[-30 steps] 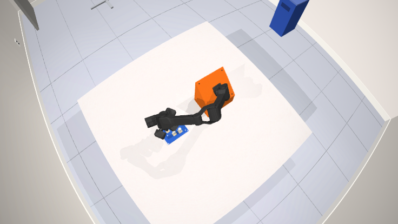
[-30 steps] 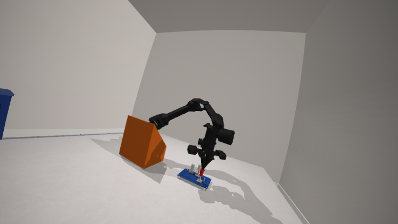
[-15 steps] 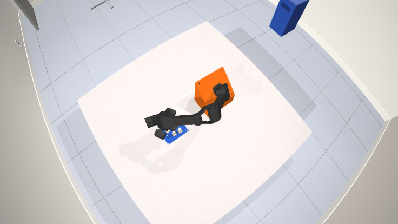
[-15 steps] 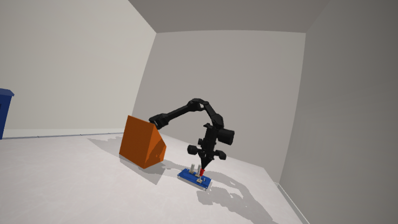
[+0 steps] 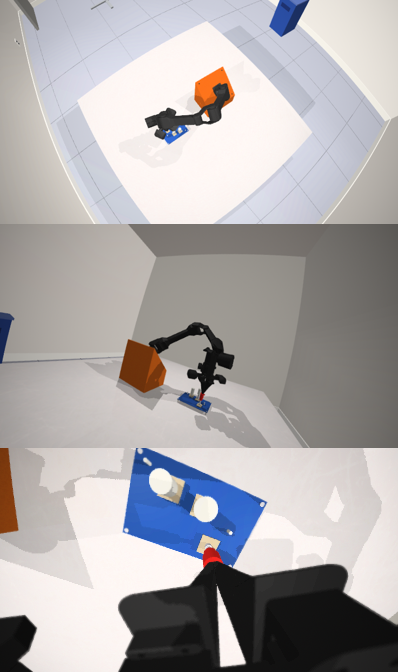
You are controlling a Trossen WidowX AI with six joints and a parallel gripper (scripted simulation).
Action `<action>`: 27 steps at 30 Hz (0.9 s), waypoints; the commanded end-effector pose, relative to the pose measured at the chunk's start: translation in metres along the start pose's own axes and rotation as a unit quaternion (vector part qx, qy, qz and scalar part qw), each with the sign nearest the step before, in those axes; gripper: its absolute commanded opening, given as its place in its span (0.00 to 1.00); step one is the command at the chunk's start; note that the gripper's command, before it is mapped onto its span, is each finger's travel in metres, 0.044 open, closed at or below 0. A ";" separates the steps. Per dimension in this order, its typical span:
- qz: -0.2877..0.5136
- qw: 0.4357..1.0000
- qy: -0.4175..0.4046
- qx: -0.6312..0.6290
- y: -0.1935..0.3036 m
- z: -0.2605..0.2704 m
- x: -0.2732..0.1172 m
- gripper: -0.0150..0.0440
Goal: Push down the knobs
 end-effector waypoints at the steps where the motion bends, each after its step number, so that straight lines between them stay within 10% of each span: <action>1: -0.001 1.000 0.001 0.000 0.000 -0.001 0.003 0.25; 27: -0.001 1.000 0.001 0.000 0.000 -0.001 0.014 0.25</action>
Point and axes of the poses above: the point midway between the two fingers, 35 mm back from their tips, its own x axis out along the fingers, its own z axis across the jaws, y = z × x, the point moved 7 cm from there along -x, back along the fingers, and after that the axes turned 3 degrees about -x, right-handed, at the moved point
